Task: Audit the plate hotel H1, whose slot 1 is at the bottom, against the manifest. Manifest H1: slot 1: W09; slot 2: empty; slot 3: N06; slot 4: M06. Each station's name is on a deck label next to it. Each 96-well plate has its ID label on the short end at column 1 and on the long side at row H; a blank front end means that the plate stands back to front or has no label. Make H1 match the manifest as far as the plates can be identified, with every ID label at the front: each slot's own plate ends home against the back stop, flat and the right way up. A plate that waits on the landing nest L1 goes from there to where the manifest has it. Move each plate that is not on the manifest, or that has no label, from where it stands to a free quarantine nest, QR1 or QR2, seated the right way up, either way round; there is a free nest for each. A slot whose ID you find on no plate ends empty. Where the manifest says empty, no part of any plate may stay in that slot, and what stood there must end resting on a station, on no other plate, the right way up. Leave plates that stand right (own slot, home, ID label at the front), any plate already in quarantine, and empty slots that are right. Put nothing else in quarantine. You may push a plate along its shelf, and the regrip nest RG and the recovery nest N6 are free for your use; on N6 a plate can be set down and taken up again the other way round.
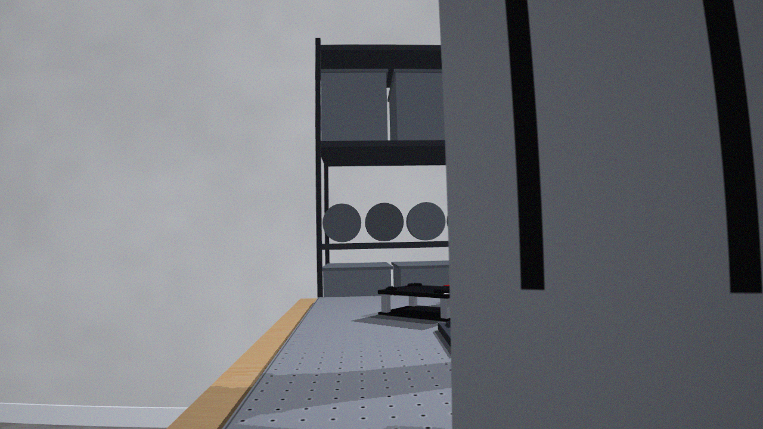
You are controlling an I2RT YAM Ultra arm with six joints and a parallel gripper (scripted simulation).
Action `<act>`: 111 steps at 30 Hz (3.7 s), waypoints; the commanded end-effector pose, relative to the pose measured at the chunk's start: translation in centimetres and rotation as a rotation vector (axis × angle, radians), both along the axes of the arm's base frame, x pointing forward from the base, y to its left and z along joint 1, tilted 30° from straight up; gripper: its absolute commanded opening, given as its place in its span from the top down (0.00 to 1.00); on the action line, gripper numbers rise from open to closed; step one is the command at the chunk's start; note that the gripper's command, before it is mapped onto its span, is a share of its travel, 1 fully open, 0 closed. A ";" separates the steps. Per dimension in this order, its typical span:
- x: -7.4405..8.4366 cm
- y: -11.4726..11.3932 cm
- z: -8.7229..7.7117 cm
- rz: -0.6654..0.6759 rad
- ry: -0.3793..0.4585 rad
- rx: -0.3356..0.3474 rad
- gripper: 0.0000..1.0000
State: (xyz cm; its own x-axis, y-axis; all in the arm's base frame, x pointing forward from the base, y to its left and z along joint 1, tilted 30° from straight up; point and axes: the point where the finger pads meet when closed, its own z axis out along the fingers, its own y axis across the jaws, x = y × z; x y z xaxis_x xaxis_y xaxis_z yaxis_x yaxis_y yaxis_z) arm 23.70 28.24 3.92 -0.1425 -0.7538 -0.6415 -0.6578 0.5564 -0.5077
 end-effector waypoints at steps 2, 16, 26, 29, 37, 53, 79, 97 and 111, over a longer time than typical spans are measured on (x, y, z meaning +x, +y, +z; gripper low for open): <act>0.0 -0.2 -1.4 0.018 0.008 -0.007 0.00; 1.7 2.4 -0.5 0.025 -0.003 0.014 0.00; 2.1 2.8 -0.4 0.021 -0.006 0.019 0.00; 2.1 2.8 -0.4 0.021 -0.006 0.019 0.00; 2.1 2.8 -0.4 0.021 -0.006 0.019 0.00; 2.1 2.8 -0.4 0.021 -0.006 0.019 0.00; 2.1 2.8 -0.4 0.021 -0.006 0.019 0.00; 0.9 1.8 -0.7 0.031 0.003 0.017 0.00; 0.2 0.4 -1.1 0.032 -0.005 0.016 0.00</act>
State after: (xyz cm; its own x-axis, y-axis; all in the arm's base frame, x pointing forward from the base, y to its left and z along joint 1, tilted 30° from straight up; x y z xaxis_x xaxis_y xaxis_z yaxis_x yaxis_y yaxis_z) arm 24.42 28.55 2.68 -0.1342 -0.7527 -0.6445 -0.6655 0.5504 -0.5042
